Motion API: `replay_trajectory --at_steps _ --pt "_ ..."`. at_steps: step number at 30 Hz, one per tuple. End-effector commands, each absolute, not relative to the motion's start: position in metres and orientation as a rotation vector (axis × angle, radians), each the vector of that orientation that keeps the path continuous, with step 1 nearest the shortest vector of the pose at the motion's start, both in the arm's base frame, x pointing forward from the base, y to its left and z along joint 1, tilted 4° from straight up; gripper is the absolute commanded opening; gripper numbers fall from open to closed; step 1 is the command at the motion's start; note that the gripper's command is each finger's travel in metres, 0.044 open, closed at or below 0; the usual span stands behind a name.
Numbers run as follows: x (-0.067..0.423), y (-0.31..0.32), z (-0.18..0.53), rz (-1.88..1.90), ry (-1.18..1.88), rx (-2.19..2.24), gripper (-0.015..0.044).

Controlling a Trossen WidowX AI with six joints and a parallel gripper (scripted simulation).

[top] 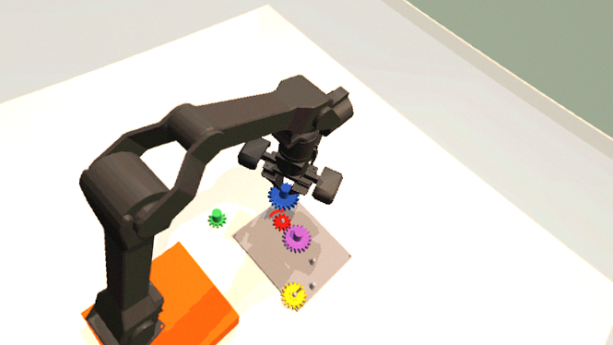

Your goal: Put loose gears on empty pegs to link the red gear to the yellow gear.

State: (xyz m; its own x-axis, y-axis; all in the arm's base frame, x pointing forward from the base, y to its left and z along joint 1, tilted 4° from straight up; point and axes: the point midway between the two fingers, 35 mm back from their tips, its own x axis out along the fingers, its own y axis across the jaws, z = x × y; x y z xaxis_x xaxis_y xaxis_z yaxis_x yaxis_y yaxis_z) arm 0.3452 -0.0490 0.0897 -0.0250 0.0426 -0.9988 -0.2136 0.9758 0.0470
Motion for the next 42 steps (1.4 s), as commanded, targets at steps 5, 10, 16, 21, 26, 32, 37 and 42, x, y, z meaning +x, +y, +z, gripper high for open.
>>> replay_trajectory --at_steps 5,10,16,21,26,32,37,42 --pt "0.341 -0.072 0.081 0.203 1.589 -0.143 0.0000" --pt "0.338 -0.085 0.077 0.202 1.589 -0.145 0.0000" --pt "0.334 -0.100 0.071 0.202 1.590 -0.147 0.0000" --pt "0.329 -0.113 0.067 0.201 1.590 -0.148 0.0000" --pt "0.325 -0.126 0.063 0.201 1.591 -0.150 0.0000" --pt "0.318 -0.141 0.057 0.200 1.592 -0.151 0.0000" --pt "0.312 -0.153 0.053 0.200 1.593 -0.152 0.0000" --pt "0.306 -0.164 0.049 0.200 1.594 -0.154 0.0000"
